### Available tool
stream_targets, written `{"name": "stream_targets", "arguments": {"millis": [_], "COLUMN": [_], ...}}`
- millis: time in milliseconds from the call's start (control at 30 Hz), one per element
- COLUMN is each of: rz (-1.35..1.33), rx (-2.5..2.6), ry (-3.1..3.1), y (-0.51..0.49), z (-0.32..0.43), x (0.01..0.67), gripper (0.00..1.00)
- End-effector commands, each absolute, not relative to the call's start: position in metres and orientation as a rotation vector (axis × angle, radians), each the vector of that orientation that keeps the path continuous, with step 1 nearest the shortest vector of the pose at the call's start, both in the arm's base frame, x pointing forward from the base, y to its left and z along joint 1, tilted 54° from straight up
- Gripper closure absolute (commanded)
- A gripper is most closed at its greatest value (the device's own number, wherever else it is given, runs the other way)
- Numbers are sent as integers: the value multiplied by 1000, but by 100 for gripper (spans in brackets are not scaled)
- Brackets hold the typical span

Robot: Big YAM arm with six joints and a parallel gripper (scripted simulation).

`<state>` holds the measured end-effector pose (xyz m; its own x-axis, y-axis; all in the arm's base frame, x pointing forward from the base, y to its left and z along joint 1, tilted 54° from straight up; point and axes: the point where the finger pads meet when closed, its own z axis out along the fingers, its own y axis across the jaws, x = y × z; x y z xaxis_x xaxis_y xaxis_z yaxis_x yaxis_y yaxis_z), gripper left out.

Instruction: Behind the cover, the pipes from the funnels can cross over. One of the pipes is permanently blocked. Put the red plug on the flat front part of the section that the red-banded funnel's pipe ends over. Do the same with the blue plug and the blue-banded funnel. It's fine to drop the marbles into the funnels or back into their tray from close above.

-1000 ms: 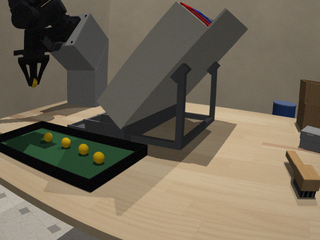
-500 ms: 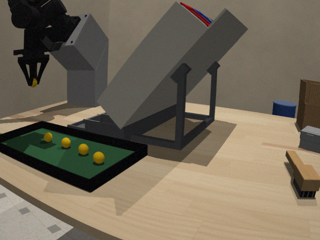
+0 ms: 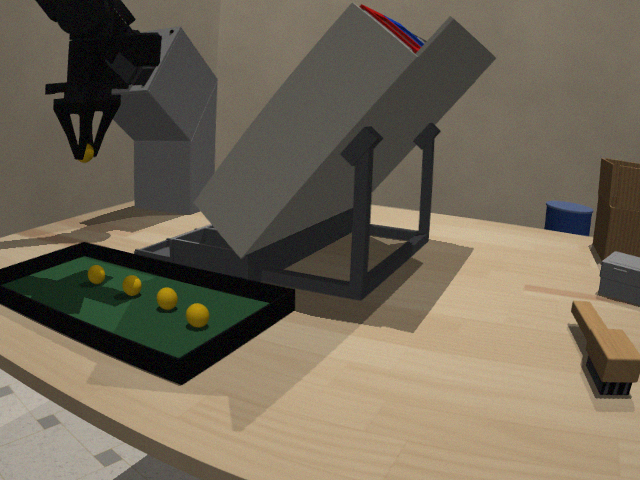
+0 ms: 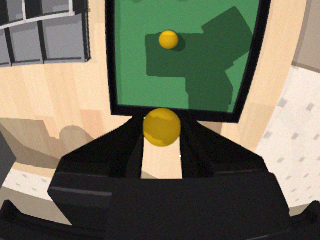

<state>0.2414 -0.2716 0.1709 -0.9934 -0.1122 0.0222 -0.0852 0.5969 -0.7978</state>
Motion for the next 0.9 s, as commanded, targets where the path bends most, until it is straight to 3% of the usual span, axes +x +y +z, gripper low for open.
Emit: {"name": "stream_targets", "arguments": {"millis": [0,200,867], "rz": [-1366,-1366,-1377], "rx": [-107,-107,-109], "ry": [2753,2756,2691], "y": [-265,-246,-236], "z": [185,194,194], "x": [275,319,322], "gripper": [100,100,100]}}
